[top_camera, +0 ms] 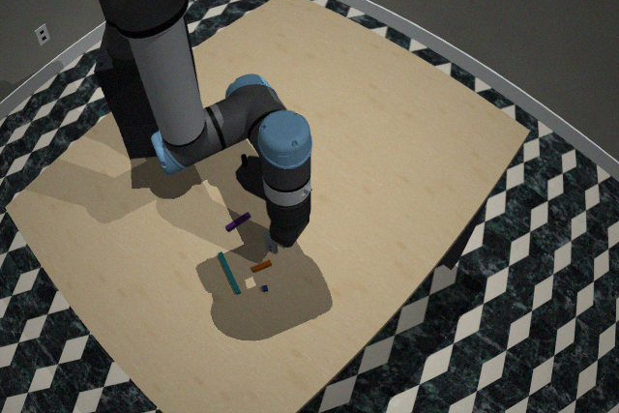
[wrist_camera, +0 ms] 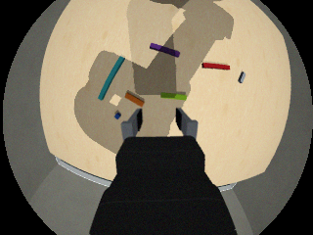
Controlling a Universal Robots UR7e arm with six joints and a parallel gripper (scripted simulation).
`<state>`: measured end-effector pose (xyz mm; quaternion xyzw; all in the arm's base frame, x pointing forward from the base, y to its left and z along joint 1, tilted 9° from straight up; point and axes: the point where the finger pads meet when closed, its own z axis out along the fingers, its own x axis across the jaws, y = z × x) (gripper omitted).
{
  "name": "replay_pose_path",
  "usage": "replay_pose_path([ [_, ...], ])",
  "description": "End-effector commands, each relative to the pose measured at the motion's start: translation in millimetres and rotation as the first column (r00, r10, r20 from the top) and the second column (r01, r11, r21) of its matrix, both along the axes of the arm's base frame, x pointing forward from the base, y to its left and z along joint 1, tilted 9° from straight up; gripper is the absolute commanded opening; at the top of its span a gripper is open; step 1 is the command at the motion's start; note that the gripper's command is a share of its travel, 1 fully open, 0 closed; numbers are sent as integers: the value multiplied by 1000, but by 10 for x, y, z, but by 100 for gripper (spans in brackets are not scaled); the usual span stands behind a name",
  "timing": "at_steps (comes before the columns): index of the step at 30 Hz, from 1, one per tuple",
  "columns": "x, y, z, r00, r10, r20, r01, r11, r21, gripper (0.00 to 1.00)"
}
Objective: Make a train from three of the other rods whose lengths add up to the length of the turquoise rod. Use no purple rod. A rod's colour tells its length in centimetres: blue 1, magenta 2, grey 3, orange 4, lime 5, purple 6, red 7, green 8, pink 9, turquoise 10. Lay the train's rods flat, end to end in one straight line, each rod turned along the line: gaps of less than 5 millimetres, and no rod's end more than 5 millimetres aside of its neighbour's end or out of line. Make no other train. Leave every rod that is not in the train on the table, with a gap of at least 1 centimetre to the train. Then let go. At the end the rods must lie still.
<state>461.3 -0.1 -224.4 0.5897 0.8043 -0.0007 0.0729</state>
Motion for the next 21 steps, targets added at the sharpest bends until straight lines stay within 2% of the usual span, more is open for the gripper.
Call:
replay_pose_path([
  [1, 20, 79, -7, 994, 112, -10, -112, 994, -15, 100],
  [4, 27, 183, -13, 973, 230, -22, -231, 973, -28, 100],
  [13, 41, 390, -23, 893, 448, -50, -450, 892, -48, 100],
  [16, 42, 445, -26, 864, 500, -58, -503, 863, -52, 100],
  [21, 41, 482, -25, 843, 533, -64, -537, 842, -55, 100],
])
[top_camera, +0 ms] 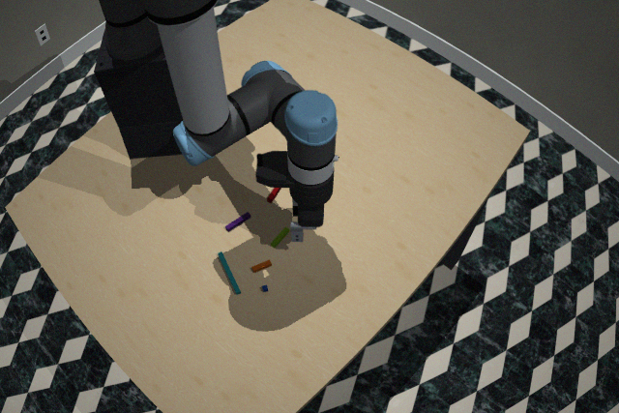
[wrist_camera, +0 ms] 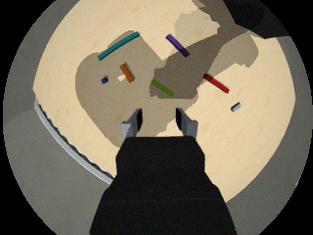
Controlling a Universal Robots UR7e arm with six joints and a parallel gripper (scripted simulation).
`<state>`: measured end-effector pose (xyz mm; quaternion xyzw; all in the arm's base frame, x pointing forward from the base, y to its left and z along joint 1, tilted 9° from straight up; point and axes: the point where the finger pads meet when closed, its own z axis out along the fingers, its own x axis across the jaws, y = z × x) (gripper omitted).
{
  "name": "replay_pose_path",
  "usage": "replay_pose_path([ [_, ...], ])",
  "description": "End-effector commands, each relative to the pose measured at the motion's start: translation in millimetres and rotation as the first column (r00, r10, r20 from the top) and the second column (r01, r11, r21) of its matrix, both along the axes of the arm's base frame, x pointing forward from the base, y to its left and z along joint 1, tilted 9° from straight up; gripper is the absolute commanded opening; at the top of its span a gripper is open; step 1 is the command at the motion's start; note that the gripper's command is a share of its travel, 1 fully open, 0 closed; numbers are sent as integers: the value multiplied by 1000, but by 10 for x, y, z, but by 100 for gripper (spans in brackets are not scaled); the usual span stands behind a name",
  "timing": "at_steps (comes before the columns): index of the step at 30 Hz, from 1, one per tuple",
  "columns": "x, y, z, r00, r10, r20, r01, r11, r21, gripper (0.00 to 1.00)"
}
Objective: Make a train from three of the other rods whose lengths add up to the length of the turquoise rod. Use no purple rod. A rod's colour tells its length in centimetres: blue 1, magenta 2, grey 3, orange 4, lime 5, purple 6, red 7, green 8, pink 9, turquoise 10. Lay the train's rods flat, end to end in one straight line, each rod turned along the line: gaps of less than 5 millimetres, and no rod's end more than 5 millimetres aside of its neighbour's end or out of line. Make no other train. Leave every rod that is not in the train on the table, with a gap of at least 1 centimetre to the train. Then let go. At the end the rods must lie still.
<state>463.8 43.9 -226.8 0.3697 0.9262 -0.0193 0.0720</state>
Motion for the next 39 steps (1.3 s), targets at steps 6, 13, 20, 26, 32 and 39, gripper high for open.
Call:
replay_pose_path([
  [6, 18, 71, -3, 995, 96, -7, -96, 995, -13, 100],
  [13, 18, 63, -2, 995, 95, -7, -95, 995, -13, 100],
  [20, 18, 63, -2, 995, 95, -7, -95, 995, -13, 100],
  [26, 18, 63, -2, 995, 95, -7, -95, 995, -13, 100],
  [32, 18, 63, -2, 995, 95, -7, -95, 995, -13, 100],
  [39, 18, 63, -2, 995, 95, -7, -95, 995, -13, 100],
])
